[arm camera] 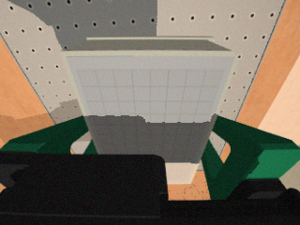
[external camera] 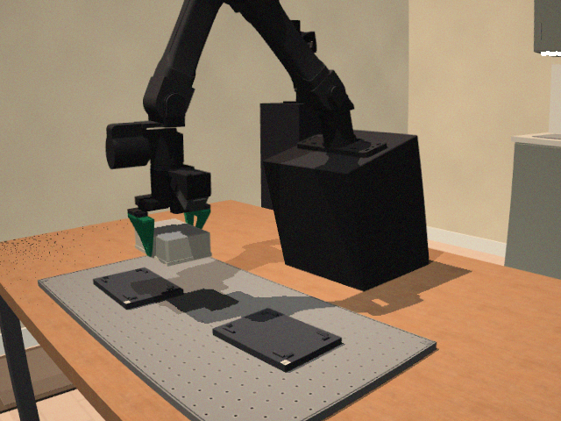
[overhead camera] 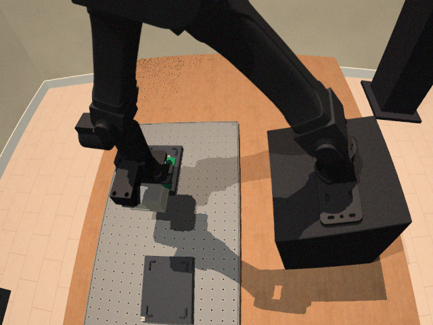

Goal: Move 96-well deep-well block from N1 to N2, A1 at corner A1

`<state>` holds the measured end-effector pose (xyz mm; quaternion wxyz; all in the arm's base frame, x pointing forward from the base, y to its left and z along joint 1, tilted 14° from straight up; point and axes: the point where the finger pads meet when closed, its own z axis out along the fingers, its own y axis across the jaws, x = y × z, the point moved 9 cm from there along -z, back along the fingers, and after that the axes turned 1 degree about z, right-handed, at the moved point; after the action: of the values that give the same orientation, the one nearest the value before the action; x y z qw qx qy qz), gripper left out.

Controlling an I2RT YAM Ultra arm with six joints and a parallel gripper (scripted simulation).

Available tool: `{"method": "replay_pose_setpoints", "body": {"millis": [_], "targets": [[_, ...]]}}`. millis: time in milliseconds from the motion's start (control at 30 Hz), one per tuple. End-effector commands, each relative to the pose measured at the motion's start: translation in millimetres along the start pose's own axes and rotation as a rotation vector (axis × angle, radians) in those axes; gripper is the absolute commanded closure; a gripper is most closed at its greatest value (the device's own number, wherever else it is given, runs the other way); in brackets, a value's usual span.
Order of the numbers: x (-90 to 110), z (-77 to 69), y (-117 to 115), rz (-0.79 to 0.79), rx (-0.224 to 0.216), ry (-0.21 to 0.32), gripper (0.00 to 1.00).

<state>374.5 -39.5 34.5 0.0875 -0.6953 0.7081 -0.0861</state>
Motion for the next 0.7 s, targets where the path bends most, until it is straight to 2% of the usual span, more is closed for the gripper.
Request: {"method": "replay_pose_setpoints", "body": {"millis": [0, 67, 567, 667], "targets": [[8, -5.8, -7, -0.020, 0.014, -0.010, 1.00], [8, -5.8, -7, -0.020, 0.014, -0.010, 1.00], [57, -5.7, -20, -0.020, 0.014, -0.008, 1.00], [60, -5.7, -20, -0.020, 0.014, -0.008, 1.00]]}}
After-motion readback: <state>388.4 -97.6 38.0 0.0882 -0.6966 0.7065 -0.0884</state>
